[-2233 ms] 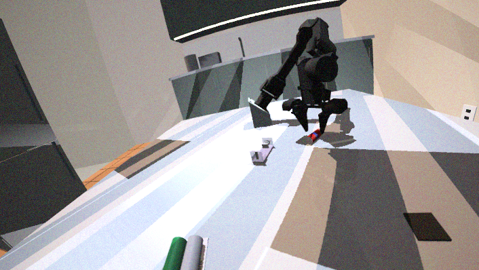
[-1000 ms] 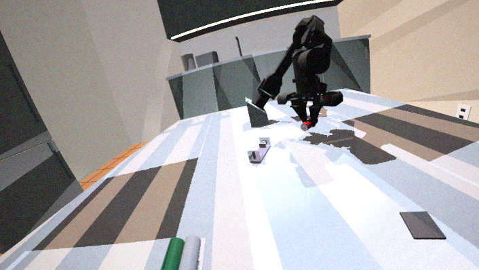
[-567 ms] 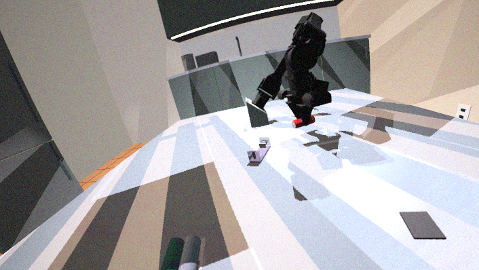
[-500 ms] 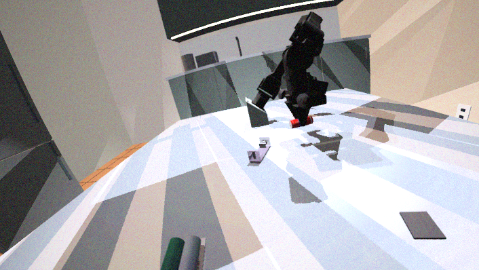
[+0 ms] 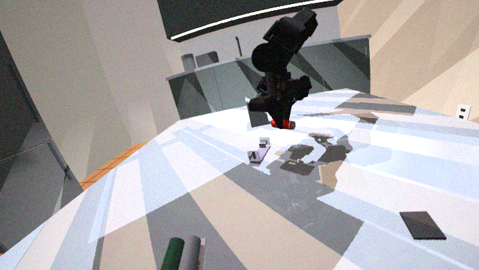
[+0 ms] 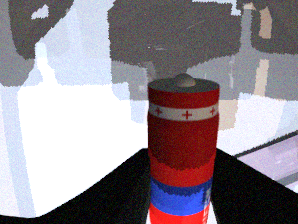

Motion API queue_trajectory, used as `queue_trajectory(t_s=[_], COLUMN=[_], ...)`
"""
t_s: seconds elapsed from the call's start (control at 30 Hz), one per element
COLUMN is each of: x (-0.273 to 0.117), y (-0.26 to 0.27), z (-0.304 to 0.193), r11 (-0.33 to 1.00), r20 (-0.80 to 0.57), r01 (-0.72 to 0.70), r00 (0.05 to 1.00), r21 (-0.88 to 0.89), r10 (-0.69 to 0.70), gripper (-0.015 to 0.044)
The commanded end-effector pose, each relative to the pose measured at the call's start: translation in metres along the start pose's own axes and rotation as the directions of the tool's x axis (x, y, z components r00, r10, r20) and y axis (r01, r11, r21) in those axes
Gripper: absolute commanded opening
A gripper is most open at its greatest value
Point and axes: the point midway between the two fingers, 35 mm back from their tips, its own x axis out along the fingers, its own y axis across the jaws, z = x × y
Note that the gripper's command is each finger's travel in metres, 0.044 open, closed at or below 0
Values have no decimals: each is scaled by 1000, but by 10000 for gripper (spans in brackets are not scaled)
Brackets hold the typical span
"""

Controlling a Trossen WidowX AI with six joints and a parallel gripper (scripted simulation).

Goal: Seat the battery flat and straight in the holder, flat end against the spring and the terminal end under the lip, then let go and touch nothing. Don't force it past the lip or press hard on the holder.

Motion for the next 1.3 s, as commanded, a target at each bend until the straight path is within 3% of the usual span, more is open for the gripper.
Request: queue_trajectory(t_s=[0.0, 0.3, 0.57, 0.87, 1.27], x=[-3, -8, -11, -10, 12], y=[-15, -40, -58, -59, -64], z=[-10, -34, -54, -54, -53], r11=[967, 702, 360, 353, 354], r20=[-3, -6, -5, 0, 33], r01=[5, 6, 4, 2, 16], r00=[1000, 1000, 1000, 1000, 991], r21=[253, 713, 933, 935, 935], r10=[-5, -3, 1, -7, -131], gripper=[83, 83, 83, 83, 83])
